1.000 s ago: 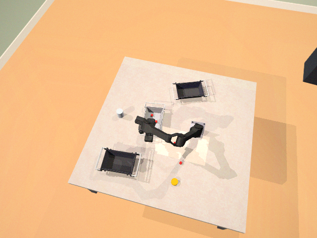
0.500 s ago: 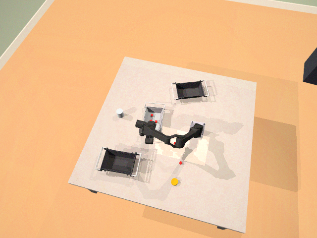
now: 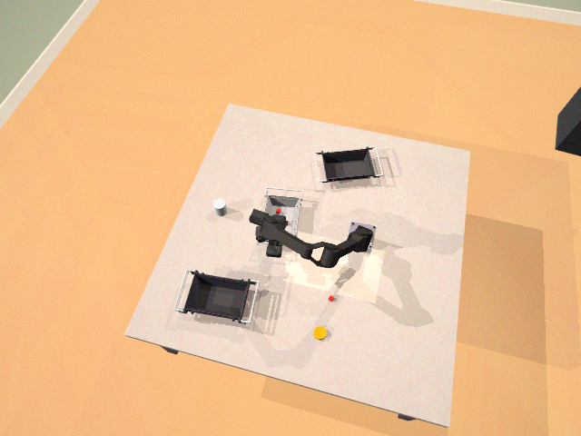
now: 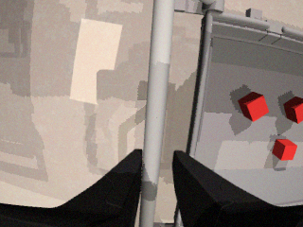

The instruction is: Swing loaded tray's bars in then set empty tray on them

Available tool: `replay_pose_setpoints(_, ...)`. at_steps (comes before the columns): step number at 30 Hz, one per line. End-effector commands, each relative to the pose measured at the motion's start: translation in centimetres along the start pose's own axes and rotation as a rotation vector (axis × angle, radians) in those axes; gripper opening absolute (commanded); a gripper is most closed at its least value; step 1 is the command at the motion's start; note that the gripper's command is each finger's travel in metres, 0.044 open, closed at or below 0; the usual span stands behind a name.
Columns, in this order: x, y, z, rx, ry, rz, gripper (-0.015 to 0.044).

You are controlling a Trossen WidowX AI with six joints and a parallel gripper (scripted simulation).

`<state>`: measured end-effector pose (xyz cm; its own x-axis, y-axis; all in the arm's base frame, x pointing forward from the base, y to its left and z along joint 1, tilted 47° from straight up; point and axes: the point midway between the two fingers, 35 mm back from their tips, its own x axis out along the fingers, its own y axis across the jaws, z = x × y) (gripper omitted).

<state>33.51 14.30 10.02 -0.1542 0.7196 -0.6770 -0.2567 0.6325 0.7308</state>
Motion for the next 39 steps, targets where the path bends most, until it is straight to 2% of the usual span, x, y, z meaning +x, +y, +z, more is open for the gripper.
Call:
replay_pose_setpoints(1,-0.1,-1.9,0.1,0.004,0.007,-0.014,0.0080)
replay_pose_setpoints(16,1.8,-5.8,0.1,0.003,0.006,-0.015,0.0080)
replay_pose_setpoints(27,-2.7,-5.2,0.3,0.004,0.007,-0.017,0.0080)
replay_pose_setpoints(39,-2.1,-5.5,0.3,0.013,0.003,-0.017,0.0080)
